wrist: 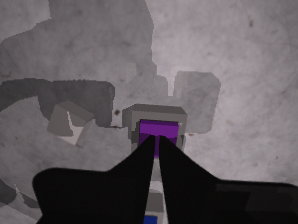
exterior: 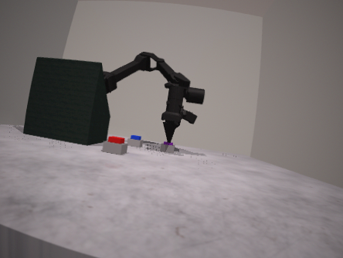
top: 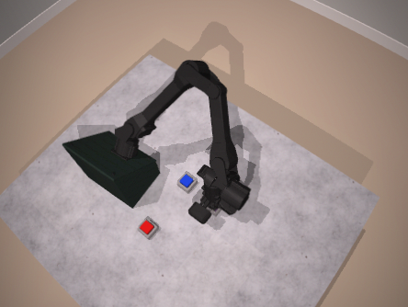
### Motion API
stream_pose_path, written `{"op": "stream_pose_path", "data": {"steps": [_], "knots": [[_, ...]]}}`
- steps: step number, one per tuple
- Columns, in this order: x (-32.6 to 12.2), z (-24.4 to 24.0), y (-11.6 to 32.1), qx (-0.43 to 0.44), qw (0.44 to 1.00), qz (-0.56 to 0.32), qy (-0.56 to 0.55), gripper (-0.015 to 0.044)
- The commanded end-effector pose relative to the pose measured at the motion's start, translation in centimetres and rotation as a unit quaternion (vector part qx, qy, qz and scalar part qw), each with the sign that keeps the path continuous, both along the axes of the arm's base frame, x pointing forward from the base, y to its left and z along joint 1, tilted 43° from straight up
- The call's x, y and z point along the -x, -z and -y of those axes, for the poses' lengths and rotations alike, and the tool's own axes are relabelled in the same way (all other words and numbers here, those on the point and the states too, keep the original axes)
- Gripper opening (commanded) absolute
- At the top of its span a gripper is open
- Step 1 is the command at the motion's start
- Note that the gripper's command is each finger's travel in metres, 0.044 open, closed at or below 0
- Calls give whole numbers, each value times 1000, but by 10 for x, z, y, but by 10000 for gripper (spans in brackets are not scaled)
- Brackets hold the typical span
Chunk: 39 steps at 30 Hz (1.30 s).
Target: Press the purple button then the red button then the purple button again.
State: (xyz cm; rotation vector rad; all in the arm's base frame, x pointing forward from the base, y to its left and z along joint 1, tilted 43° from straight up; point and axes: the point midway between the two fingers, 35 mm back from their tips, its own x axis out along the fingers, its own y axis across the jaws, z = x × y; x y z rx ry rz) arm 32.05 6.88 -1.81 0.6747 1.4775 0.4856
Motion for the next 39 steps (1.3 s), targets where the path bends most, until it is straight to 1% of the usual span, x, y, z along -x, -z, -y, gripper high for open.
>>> {"op": "stream_pose_path", "data": {"steps": [1, 15, 19, 23, 25, 29, 34, 37, 38, 39], "knots": [[1, -1, 2, -2, 1000, -5, 1, 20], [1, -1, 2, -2, 1000, -5, 1, 20], [3, 20, -20, -1, 1000, -4, 1, 20], [3, 21, -22, -1, 1000, -5, 1, 20], [4, 17, -31, -1, 1000, -5, 1, 73], [18, -6, -86, 0, 1000, -5, 1, 178], [51, -34, -148, -2, 1000, -5, 1, 309], [57, -37, -156, -3, 1000, -5, 1, 388], [57, -37, -156, -3, 1000, -5, 1, 400], [57, -37, -156, -3, 1000, -5, 1, 400]]}}
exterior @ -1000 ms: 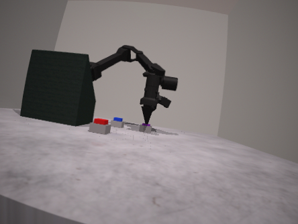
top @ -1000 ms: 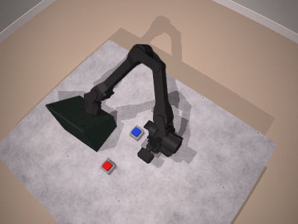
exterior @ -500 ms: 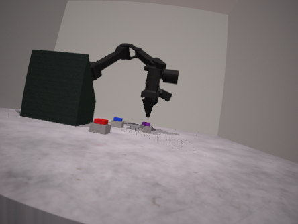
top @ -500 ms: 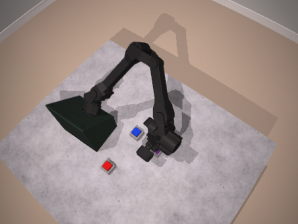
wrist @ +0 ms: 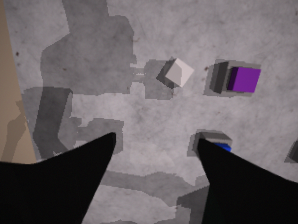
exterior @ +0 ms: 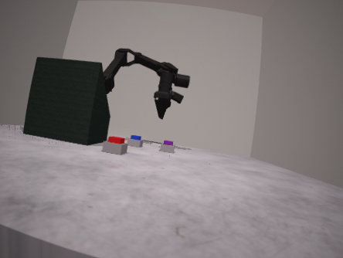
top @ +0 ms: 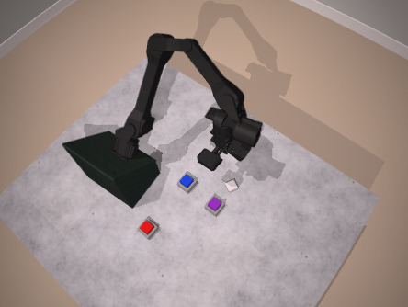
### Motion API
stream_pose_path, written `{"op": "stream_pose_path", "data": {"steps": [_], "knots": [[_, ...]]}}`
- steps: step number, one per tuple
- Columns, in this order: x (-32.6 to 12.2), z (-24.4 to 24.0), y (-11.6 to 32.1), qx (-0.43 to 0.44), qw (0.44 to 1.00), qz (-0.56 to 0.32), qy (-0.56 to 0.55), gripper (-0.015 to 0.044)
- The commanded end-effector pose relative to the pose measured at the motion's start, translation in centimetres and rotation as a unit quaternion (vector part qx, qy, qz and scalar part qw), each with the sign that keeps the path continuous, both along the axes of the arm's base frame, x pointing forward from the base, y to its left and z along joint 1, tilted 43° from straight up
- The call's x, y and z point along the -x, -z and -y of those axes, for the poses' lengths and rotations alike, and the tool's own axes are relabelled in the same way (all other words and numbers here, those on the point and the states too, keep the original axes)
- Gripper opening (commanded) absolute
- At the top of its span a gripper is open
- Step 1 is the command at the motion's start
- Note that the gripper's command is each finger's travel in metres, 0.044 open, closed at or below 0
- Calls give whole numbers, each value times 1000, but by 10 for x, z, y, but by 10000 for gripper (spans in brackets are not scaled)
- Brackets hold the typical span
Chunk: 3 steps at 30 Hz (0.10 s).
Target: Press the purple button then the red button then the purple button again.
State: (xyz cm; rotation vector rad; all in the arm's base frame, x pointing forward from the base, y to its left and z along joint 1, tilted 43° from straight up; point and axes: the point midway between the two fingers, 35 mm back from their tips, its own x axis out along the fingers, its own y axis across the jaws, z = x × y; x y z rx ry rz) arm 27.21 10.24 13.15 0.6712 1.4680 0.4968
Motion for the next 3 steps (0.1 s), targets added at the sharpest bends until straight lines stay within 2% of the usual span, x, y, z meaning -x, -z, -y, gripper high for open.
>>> {"op": "stream_pose_path", "data": {"steps": [1, 3], "knots": [[9, -3, -6, 0, 1000, -11, 3, 400], [9, -3, -6, 0, 1000, -11, 3, 400]]}}
